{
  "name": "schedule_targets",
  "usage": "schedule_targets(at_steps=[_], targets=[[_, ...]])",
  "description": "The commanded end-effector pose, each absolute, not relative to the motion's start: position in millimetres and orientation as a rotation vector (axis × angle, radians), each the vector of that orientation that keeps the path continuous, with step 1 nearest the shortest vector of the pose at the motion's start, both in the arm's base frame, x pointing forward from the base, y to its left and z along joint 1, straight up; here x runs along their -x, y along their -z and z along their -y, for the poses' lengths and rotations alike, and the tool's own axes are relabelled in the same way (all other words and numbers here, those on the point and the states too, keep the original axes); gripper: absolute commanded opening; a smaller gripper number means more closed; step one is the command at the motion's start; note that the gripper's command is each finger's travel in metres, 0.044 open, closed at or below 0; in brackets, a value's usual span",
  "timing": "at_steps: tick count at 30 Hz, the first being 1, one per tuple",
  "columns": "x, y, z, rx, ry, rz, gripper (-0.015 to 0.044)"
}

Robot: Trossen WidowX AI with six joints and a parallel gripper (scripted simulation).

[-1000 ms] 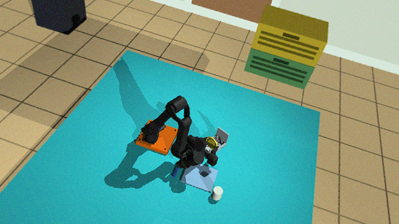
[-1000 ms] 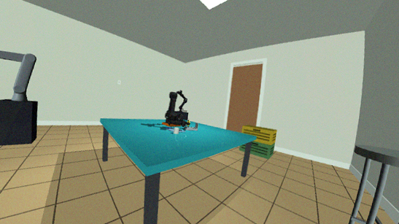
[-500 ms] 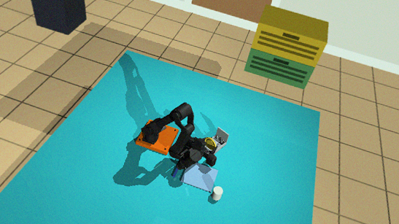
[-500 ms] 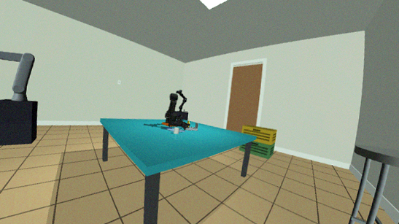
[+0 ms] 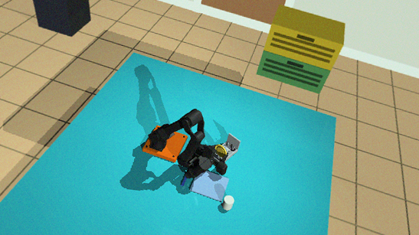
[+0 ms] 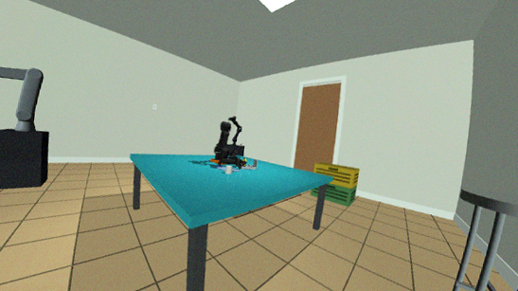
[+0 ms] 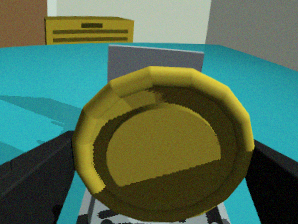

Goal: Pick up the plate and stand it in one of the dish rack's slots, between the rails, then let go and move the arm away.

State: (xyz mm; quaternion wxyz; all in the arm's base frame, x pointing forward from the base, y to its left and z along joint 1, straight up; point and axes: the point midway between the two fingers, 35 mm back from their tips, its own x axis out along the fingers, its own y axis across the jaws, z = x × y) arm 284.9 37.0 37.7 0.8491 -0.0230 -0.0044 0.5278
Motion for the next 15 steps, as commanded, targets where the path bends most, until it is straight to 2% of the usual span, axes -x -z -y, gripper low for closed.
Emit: schedule_targets(at_steps=[1,14,15], targets=[[-284.9,-37.7,-37.0,0.048,-1.112,0.009,0.0053],[-284.9,-37.7,-37.0,0.048,-1.112,0.009,0.0394],[-284.9,-37.7,-37.0,0.048,-1.112,0.009,0.0400]])
